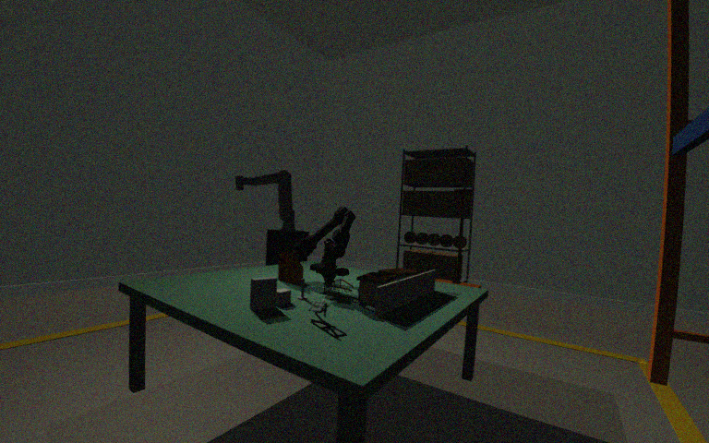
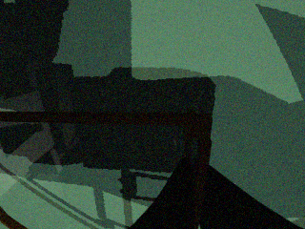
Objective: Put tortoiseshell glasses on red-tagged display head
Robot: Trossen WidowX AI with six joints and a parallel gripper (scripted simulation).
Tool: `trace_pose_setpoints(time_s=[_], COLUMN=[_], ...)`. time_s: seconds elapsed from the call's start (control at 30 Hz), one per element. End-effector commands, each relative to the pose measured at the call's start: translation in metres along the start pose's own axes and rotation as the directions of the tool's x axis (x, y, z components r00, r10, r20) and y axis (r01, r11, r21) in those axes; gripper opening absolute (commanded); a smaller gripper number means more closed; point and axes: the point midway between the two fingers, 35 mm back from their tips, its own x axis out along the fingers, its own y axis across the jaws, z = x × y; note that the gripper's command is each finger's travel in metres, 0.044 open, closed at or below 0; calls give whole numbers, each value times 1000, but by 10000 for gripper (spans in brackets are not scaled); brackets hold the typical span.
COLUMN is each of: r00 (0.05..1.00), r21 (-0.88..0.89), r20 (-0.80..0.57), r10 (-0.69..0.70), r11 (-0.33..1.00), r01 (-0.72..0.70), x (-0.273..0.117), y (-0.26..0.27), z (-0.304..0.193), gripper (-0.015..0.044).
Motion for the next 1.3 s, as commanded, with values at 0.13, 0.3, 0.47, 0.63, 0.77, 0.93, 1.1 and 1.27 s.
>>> trace_pose_setpoints(time_s=[0.13, 0.3, 0.47, 0.63, 0.77, 0.93, 1.1, 1.27], r00=[1000, 1000, 1000, 1000, 1000, 1000, 999, 1000], r21=[-7, -6, -7, 42, 189, 399, 589, 749], r20=[14, 13, 9, 12, 21, 28, 31, 27], r10=[11, 13, 14, 14, 14, 14, 12, 11], r11=[1000, 1000, 1000, 999, 982, 917, 808, 661], r01=[-11, -13, -14, -14, -18, -24, -28, -28], x=[-44, -78, -98, -99, -102, -105, -105, -104], y=[5, 4, 2, 0, -8, -23, -43, -65], z=[4, 4, 3, 10, 34, 68, 100, 130], gripper=[0, 0, 0, 0, 0, 0, 0, 0])
